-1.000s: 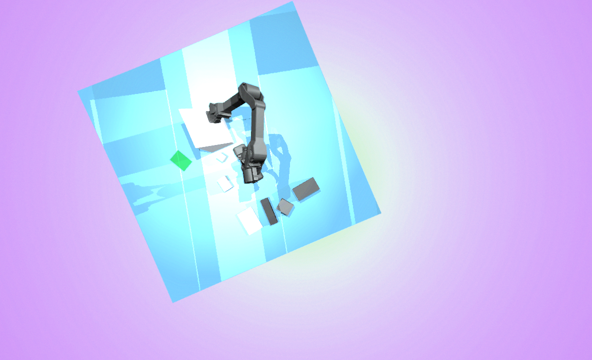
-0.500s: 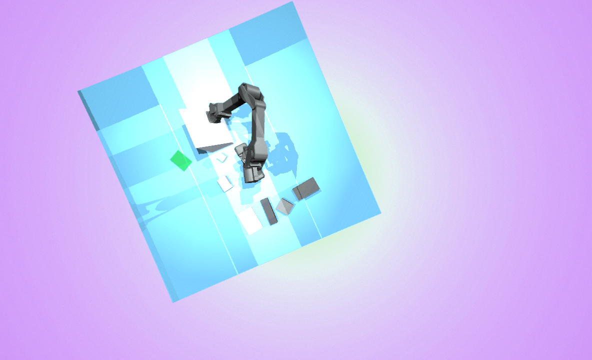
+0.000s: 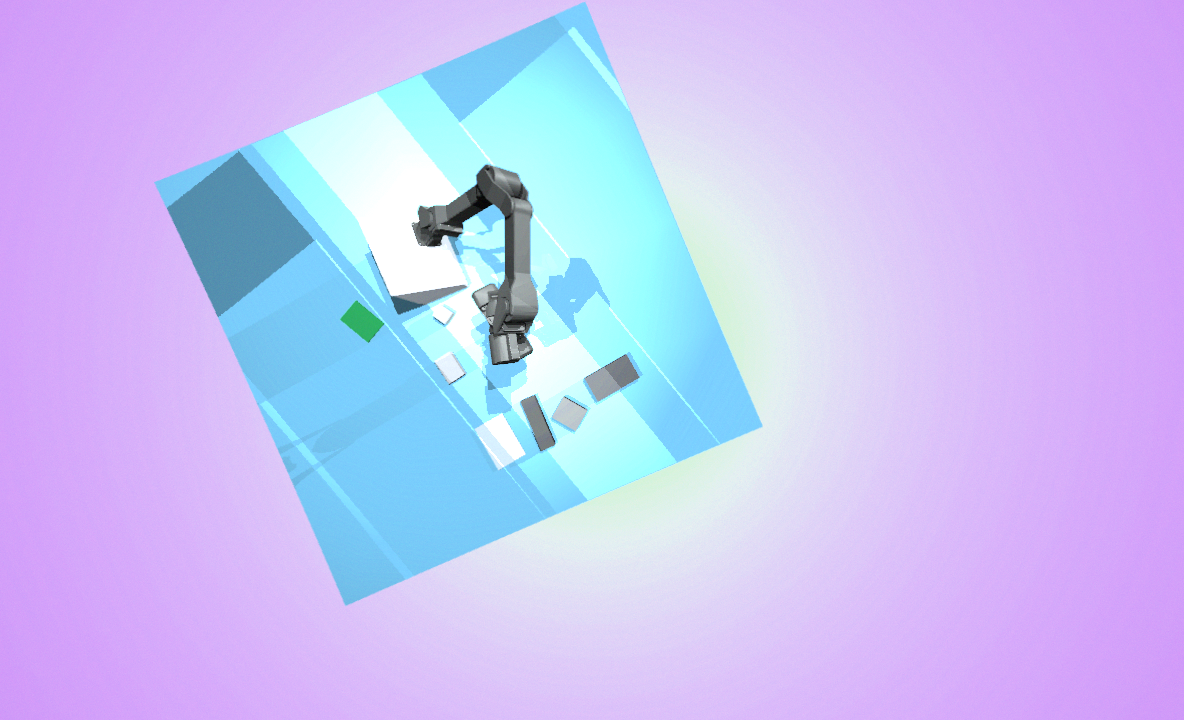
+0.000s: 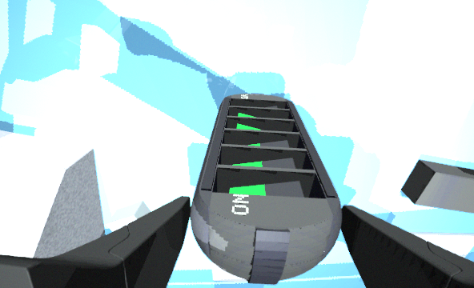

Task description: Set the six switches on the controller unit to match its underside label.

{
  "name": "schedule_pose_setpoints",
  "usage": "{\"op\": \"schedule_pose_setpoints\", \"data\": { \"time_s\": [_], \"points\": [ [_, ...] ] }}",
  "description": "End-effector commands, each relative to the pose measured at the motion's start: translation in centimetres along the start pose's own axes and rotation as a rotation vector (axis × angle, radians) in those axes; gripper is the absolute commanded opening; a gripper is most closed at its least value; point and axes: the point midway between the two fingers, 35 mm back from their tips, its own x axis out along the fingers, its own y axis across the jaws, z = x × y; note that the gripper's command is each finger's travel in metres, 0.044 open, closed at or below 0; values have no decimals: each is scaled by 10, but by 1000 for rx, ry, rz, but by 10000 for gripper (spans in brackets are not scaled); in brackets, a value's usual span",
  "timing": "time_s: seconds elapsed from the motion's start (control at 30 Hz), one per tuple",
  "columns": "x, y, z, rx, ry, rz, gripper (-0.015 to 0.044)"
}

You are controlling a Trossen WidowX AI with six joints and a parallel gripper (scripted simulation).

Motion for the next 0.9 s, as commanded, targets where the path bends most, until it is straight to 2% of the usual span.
{"op": "schedule_pose_setpoints", "data": {
  "time_s": [0.0, 0.87],
  "points": [
    [1, 0, 7, -3, -24, 2, 338],
    [-1, 0, 27, -3, -82, 2, 338]
  ]
}}
